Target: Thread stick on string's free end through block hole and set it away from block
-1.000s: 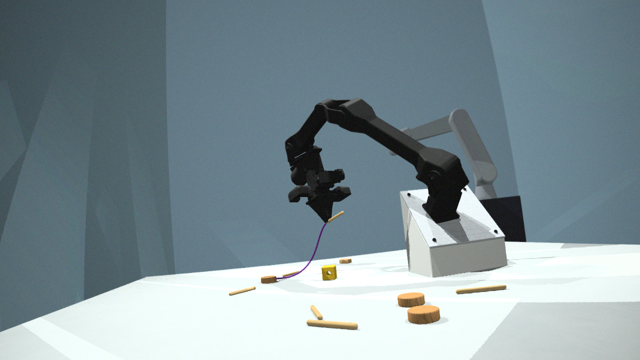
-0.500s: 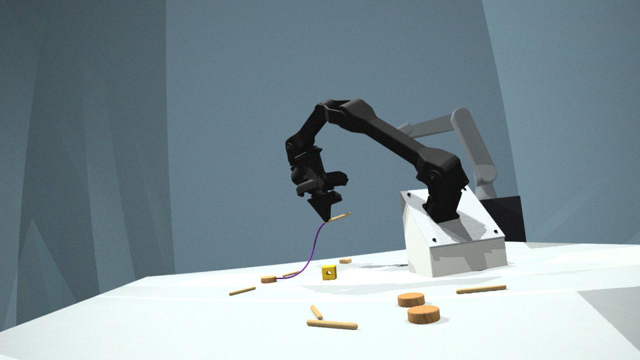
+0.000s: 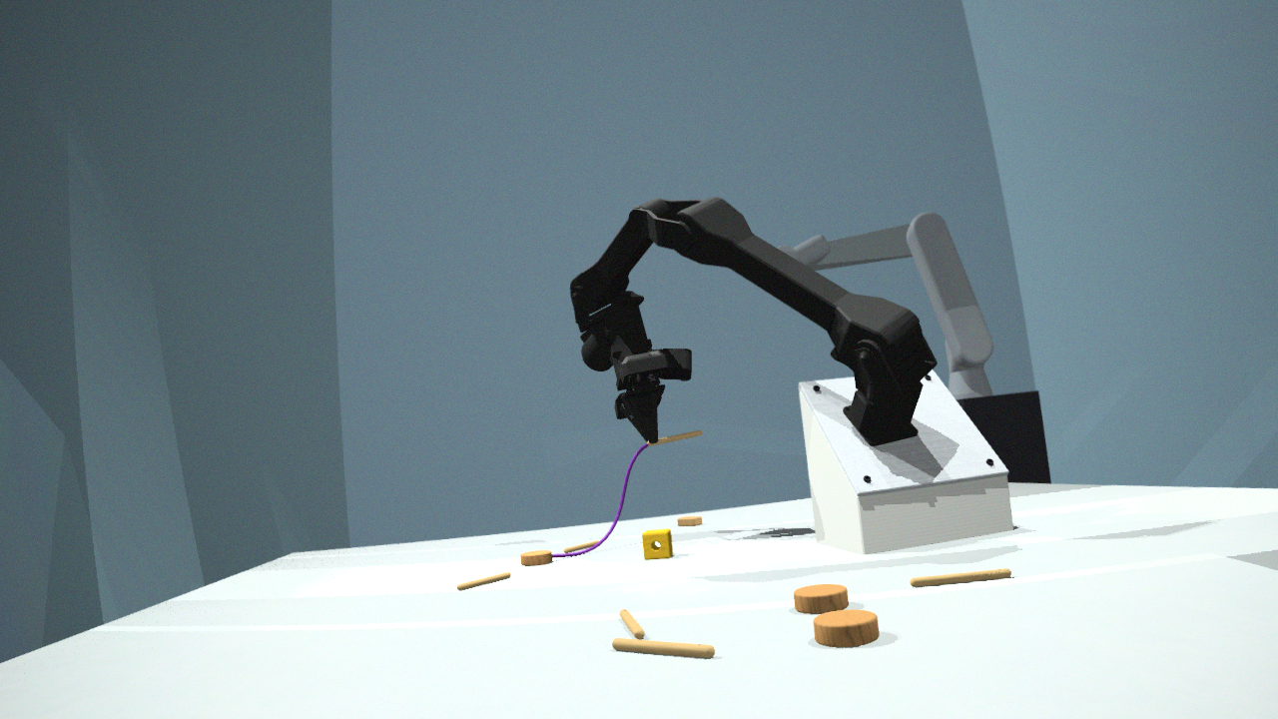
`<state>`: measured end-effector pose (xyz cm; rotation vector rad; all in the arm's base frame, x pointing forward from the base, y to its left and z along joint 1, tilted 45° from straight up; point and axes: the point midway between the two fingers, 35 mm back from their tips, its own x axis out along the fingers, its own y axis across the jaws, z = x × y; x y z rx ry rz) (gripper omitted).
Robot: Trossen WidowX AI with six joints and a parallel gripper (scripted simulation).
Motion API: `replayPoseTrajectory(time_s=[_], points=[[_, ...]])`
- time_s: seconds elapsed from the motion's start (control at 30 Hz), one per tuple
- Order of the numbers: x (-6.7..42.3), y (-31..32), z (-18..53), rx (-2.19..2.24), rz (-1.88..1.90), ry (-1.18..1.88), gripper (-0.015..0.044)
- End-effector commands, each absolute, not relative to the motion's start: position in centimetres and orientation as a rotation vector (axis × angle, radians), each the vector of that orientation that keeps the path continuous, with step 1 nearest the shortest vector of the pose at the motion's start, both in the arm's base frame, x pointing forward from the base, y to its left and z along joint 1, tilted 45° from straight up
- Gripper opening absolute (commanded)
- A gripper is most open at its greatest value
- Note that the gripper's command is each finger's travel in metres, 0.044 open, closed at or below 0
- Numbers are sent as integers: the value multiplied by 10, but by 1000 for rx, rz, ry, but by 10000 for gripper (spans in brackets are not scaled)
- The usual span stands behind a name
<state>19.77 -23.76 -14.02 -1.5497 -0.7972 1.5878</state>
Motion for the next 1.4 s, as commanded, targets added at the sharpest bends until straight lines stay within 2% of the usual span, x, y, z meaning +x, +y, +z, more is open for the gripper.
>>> replayPoseTrajectory(time_s=[0.0,0.73,1.37], points=[[199,-239,-140,-1647,1556,-906,0],[199,-241,-141,-2154,1258,-1622,0],[199,-242,-143,-2496,771,-2263,0]])
